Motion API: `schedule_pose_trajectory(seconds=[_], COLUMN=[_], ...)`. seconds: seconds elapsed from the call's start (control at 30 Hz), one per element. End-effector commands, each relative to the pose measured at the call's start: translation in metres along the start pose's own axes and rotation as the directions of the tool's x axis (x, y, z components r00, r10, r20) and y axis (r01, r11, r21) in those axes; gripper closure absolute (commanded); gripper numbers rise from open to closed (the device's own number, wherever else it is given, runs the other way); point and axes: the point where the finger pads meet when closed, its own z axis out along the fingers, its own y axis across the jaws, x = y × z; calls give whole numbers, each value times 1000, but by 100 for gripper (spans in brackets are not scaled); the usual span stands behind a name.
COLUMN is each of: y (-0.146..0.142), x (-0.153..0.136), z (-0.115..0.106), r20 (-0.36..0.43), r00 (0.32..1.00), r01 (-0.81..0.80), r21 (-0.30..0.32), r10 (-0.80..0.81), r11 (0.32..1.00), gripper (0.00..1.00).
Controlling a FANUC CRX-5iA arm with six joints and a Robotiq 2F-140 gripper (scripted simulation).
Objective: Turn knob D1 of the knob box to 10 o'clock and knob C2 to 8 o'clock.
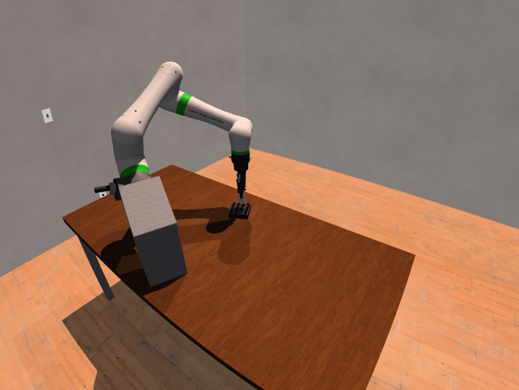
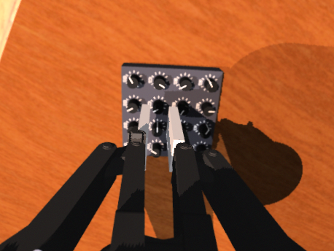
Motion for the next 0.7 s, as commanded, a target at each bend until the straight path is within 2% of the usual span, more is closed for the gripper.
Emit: schedule_pose_trajectory(seconds=[0.0,0.67], y=[0,0], x=[0,0], z=[3,18], r20=[0,0], r00=[1000,1000], r01=[0,0], r21=[0,0], r10=[0,0], r11=[1000,1000], gripper=[88,88])
